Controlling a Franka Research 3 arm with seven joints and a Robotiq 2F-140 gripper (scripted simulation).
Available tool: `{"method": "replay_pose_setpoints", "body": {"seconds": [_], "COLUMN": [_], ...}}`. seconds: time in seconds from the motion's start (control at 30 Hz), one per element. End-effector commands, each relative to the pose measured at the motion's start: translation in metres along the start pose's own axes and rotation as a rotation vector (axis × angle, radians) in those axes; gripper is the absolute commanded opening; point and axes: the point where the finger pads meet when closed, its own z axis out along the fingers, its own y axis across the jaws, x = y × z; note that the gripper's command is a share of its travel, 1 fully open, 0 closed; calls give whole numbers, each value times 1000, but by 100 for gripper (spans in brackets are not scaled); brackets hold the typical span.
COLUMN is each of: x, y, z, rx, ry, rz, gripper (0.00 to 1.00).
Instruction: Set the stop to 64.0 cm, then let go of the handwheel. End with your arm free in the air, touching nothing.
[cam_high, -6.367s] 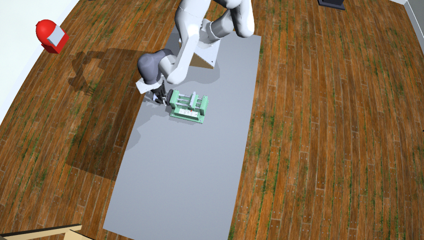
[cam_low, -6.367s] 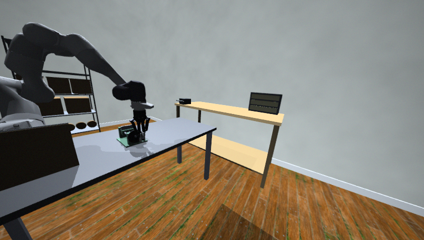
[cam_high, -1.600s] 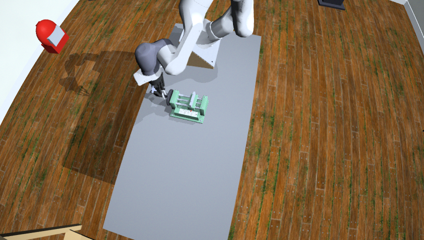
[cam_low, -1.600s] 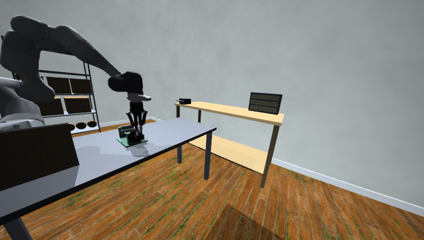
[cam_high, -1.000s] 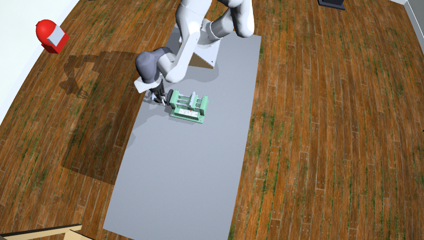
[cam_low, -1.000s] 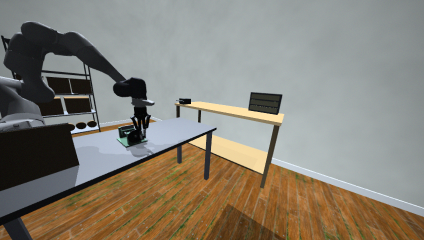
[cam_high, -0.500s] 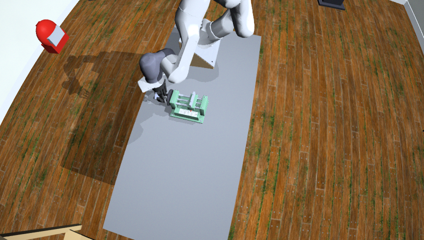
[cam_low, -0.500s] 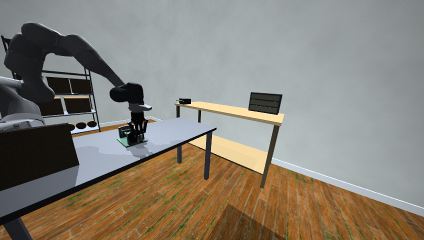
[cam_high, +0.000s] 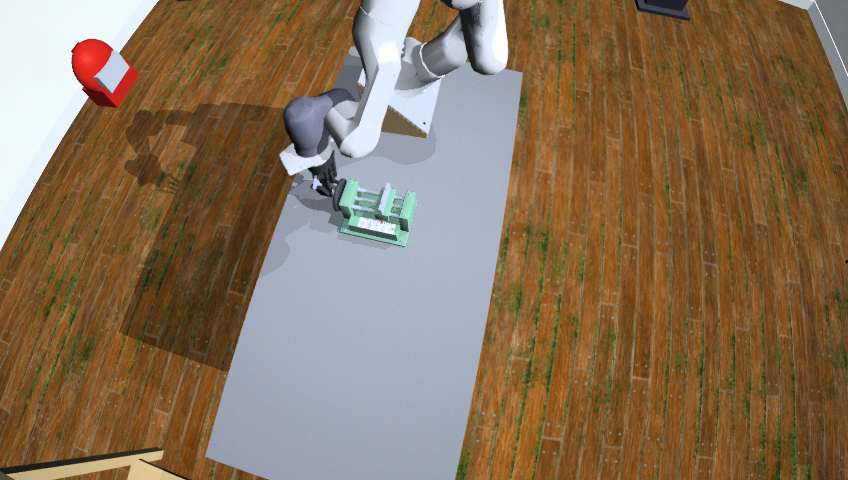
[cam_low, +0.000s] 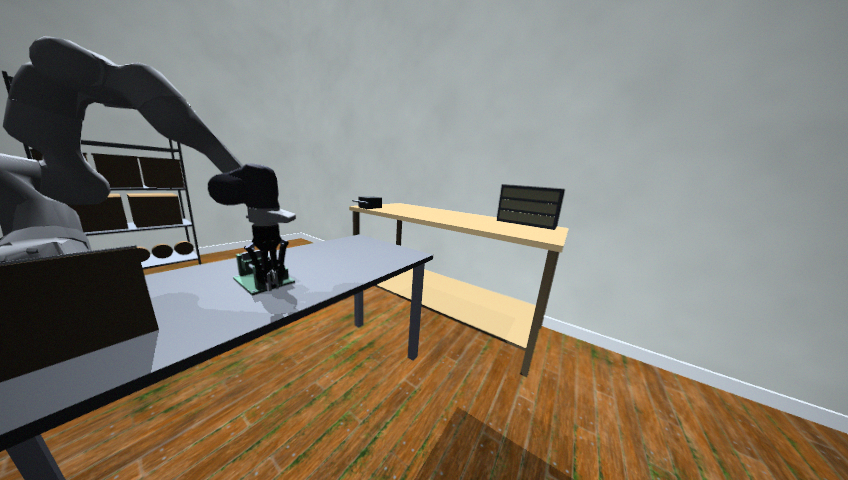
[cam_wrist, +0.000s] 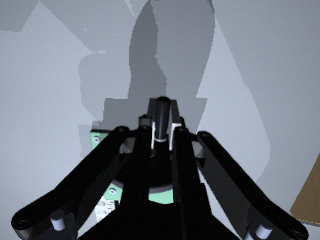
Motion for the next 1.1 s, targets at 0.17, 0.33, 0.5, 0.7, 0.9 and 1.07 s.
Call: {"method": "replay_pose_setpoints", "body": {"seconds": [0.17, 0.33, 0.5, 0.7, 0.9, 1.07], "x": [1, 1, 1, 1, 1, 1], "y": [15, 20, 22, 18, 8, 4], "z": [-11, -21, -29, -48, -60, -63], "rx": [-1, -1, -1, -1, -1, -1], "ry": [1, 1, 1, 1, 1, 1], "rz": [-8, -8, -8, -8, -8, -8], "gripper": [4, 4, 4, 4, 4, 4]}}
